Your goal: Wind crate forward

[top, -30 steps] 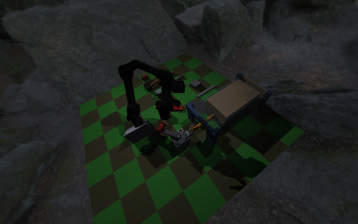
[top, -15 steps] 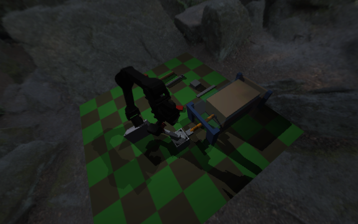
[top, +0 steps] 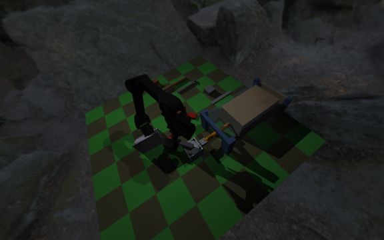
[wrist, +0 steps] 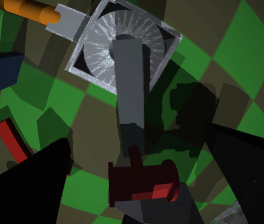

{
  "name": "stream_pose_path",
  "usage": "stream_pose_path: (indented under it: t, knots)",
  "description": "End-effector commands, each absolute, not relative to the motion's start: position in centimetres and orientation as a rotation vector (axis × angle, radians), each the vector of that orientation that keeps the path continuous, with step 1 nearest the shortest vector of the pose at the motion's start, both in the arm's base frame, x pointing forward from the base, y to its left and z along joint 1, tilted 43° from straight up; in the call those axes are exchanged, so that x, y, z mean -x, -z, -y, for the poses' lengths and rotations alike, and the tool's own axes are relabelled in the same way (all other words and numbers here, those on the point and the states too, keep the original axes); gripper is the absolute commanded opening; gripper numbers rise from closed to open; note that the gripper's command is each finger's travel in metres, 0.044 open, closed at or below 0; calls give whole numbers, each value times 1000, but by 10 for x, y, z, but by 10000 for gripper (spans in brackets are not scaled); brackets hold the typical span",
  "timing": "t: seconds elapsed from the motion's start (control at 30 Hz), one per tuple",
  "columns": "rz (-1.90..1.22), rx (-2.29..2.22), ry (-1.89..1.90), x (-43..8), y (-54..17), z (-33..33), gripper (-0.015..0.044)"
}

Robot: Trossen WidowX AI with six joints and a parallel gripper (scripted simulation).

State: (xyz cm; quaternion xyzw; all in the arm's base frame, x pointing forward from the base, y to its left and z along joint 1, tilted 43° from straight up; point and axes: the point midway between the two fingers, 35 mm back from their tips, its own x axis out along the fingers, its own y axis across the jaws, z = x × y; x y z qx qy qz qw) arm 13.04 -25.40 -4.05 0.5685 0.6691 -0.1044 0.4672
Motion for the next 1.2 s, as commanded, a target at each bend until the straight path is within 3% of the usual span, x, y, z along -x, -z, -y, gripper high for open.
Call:
stream_pose_path:
  t: [0.0, 0.97, 1.17]
  knots:
    - [-1628, -1394, 267, -132, 50, 247, 440]
    - [-1627, -1394, 265, -138, 97, 205, 440]
    - [-1629, -1387, 264, -137, 93, 209, 282]
